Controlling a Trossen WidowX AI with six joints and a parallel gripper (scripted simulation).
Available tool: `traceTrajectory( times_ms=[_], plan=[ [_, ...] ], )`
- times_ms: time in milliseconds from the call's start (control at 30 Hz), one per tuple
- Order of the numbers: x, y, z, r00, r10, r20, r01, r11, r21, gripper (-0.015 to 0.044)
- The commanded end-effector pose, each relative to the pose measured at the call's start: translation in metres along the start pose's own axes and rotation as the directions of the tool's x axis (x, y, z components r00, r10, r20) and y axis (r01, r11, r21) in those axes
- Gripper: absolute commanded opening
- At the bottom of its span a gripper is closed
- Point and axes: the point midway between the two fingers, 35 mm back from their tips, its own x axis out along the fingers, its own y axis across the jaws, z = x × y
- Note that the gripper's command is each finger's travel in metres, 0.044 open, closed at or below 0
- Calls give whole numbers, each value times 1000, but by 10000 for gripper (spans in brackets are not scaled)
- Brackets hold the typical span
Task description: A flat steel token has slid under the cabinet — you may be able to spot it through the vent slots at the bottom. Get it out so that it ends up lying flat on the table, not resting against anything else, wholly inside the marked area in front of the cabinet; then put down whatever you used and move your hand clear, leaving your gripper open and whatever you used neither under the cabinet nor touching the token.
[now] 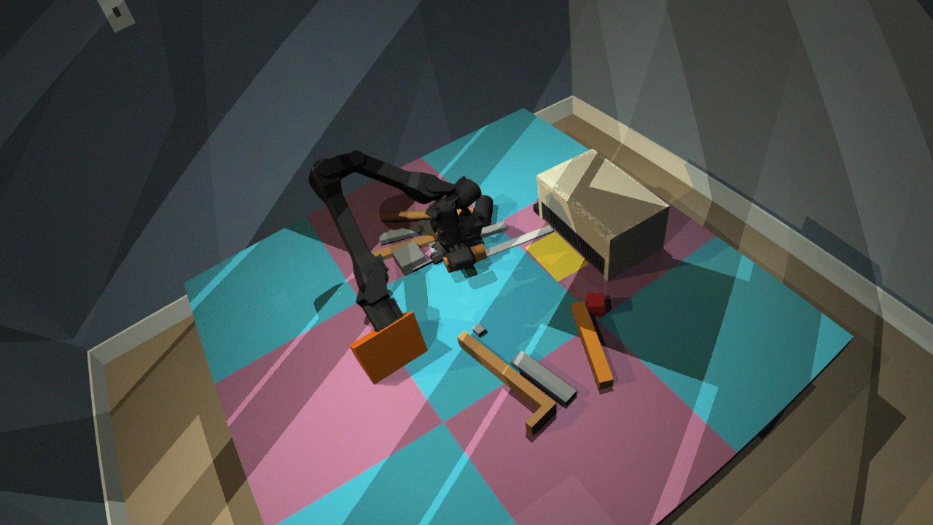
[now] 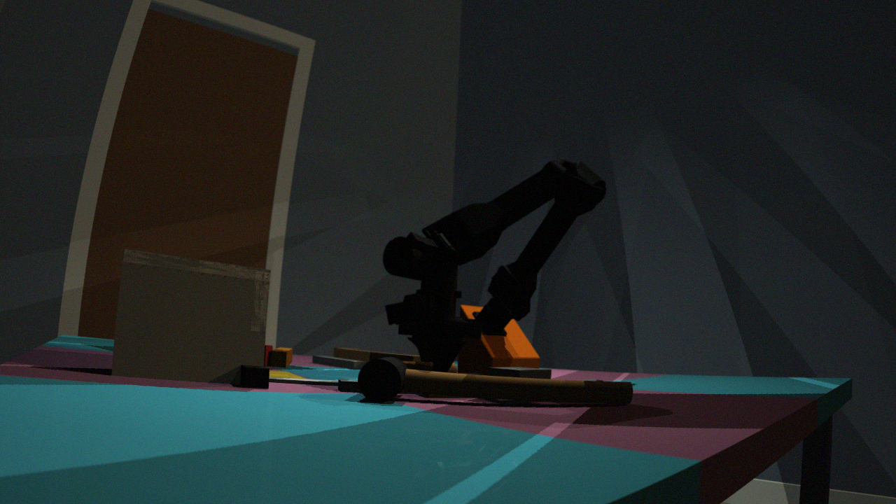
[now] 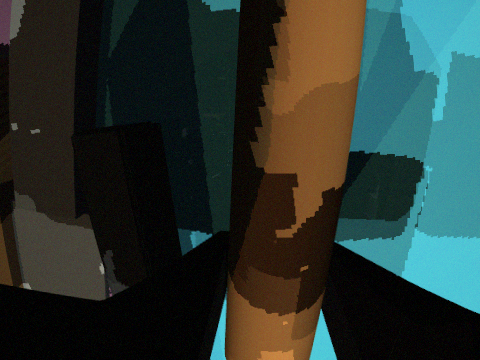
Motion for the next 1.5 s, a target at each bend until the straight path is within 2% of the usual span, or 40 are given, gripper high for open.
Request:
traceTrajectory(
  times_ms=[0,1467],
  plan=[
    [0,1,6,1000,2,-2,-2,1000,2,0],
    [-1,7,56,1000,5,-1,-5,1000,4,0]
  ],
)
